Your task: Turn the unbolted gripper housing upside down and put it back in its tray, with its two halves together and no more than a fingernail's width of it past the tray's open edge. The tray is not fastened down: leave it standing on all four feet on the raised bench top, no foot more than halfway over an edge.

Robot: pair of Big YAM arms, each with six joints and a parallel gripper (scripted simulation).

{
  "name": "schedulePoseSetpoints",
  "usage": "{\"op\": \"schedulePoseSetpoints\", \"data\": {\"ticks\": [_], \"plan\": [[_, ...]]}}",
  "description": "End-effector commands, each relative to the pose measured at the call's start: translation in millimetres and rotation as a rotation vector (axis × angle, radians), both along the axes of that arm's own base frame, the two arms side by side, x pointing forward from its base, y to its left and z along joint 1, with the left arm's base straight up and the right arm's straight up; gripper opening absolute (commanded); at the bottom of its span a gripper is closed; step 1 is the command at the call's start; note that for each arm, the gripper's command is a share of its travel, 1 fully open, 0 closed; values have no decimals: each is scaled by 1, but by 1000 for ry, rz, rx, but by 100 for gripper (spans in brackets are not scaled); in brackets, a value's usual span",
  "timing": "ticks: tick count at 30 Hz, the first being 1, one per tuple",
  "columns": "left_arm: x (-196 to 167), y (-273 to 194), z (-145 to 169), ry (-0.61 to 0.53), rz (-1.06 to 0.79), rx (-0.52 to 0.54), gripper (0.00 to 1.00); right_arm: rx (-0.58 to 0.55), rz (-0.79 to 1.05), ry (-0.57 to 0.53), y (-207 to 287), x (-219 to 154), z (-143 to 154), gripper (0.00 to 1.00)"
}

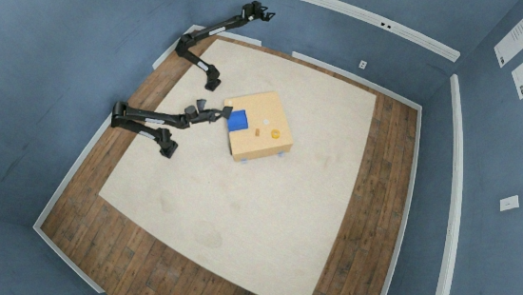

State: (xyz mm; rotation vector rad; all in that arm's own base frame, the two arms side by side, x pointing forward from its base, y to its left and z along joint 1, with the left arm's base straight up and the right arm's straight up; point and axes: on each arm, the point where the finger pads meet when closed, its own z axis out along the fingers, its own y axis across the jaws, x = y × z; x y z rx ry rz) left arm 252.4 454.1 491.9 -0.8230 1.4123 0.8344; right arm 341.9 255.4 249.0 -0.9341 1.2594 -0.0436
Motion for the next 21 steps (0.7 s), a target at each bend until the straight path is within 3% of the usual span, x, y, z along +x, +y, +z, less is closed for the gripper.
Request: {"op": "schedulePoseSetpoints", "data": {"ticks": [1, 21], "plan": [[0, 1, 18, -33, 0, 23, 100, 155, 7, 25, 11, 15, 39, 27], [0, 1, 18, -33, 0, 23, 100, 404, 19, 201, 11, 15, 39, 27]]}}
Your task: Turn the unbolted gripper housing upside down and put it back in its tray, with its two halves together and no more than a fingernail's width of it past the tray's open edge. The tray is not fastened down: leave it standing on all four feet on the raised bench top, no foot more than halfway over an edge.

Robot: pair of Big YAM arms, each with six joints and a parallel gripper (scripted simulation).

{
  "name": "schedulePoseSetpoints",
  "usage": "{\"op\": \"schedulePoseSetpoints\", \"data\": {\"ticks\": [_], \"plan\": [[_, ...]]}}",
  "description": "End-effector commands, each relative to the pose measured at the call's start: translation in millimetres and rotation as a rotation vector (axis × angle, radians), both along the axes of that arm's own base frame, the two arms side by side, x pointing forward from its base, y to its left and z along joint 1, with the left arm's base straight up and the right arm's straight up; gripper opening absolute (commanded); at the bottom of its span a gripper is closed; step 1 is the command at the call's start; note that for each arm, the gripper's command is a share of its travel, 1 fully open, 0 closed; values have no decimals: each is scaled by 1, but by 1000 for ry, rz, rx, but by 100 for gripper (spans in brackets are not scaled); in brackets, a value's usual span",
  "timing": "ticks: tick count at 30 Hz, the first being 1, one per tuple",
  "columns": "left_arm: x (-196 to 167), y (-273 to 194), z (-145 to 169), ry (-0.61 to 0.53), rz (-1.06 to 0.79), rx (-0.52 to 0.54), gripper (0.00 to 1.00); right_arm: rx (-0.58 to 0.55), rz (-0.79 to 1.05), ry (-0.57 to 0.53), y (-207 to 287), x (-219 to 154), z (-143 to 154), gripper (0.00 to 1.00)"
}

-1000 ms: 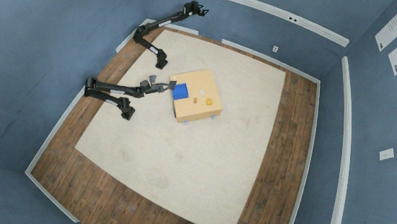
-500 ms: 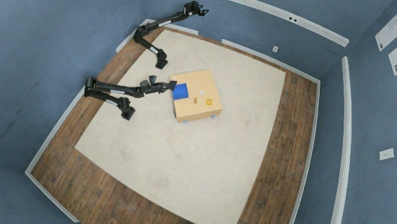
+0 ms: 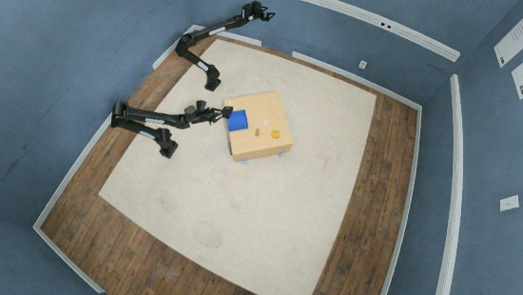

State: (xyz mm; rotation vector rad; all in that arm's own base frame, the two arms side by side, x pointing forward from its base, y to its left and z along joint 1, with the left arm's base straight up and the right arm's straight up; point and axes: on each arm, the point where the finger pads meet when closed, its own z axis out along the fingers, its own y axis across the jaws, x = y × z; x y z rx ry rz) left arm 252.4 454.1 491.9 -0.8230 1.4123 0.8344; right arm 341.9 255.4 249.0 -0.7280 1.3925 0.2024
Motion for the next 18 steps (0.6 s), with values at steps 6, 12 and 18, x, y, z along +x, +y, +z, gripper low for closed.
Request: {"op": "schedulePoseSetpoints", "data": {"ticks": [6, 12, 18], "plan": [[0, 1, 18, -33, 0, 23, 100, 208, 10, 62, 11, 15, 39, 27], [0, 1, 18, -33, 0, 23, 100, 288, 13, 119, 11, 15, 39, 27], [0, 1, 18, -33, 0, 23, 100, 372, 17, 178, 11, 15, 39, 27]]}}
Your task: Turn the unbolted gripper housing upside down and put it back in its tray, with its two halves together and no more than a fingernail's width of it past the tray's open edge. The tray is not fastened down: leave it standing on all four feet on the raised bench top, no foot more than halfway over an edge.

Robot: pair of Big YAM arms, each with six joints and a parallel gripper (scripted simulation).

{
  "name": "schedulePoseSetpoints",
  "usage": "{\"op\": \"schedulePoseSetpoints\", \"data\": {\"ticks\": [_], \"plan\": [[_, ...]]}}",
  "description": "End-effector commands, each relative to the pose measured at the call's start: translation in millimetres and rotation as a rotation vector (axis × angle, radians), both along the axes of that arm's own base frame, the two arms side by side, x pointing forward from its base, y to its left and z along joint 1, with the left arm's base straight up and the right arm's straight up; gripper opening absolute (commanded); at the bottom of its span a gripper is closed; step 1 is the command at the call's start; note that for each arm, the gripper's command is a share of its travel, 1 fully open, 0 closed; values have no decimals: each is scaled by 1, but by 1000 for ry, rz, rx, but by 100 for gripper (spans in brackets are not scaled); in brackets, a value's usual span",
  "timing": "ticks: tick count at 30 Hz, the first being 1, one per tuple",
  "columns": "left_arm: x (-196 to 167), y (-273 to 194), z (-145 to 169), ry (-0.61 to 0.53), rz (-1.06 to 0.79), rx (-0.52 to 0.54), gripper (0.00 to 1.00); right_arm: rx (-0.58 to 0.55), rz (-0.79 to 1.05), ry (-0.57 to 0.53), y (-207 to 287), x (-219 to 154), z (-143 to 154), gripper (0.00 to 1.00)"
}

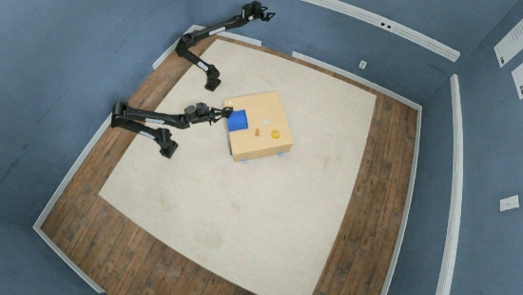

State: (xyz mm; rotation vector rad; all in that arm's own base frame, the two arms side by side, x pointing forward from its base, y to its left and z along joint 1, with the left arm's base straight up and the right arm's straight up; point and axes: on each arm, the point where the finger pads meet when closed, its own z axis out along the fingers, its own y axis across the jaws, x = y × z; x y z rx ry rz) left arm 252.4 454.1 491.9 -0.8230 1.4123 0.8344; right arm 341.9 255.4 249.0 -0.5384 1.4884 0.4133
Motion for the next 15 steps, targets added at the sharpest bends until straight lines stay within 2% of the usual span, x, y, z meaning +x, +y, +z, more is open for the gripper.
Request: {"op": "schedulePoseSetpoints", "data": {"ticks": [1, 15], "plan": [[0, 1, 18, -33, 0, 23, 100, 162, 7, 30, 11, 15, 39, 27], [0, 1, 18, -33, 0, 23, 100, 324, 15, 144, 11, 15, 39, 27]]}}
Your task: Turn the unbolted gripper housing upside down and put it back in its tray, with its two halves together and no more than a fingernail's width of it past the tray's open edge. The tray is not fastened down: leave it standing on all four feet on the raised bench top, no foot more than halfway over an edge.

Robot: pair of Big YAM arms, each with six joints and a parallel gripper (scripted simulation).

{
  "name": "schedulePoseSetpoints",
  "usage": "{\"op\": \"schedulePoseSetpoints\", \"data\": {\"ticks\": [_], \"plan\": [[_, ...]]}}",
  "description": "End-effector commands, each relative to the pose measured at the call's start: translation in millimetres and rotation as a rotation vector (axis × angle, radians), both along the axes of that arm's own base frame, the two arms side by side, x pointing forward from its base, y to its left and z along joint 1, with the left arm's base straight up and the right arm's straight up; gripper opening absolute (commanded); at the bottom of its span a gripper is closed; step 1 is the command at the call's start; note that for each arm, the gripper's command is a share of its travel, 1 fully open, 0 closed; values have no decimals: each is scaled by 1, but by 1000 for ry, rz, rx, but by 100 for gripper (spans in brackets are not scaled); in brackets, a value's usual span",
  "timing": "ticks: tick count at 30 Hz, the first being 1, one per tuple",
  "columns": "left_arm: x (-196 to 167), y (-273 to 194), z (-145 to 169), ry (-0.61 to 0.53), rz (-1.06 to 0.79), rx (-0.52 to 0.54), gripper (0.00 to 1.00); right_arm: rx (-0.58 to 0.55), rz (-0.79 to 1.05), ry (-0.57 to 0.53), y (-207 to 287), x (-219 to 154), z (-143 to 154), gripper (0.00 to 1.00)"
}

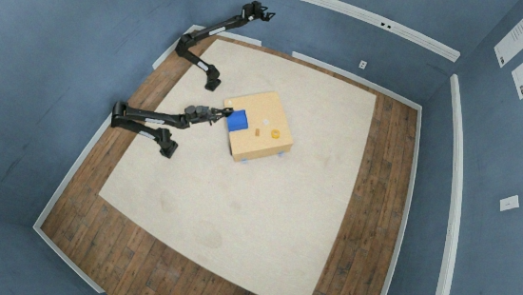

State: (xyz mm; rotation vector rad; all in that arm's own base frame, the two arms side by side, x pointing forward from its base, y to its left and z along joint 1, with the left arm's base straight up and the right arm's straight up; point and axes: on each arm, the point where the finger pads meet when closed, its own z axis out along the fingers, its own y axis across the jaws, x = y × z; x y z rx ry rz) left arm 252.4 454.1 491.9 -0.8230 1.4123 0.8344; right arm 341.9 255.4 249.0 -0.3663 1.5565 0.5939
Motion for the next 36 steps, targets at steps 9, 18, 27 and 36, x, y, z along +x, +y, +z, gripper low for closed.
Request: {"op": "schedulePoseSetpoints", "data": {"ticks": [9, 18, 27, 36], "plan": [[0, 1, 18, -33, 0, 23, 100, 229, 11, 77, 11, 15, 39, 27], [0, 1, 18, -33, 0, 23, 100, 355, 16, 166, 11, 15, 39, 27], [0, 1, 18, -33, 0, 23, 100, 451, 21, 234, 11, 15, 39, 27], [0, 1, 18, -33, 0, 23, 100, 572, 26, 320, 11, 15, 39, 27]]}}
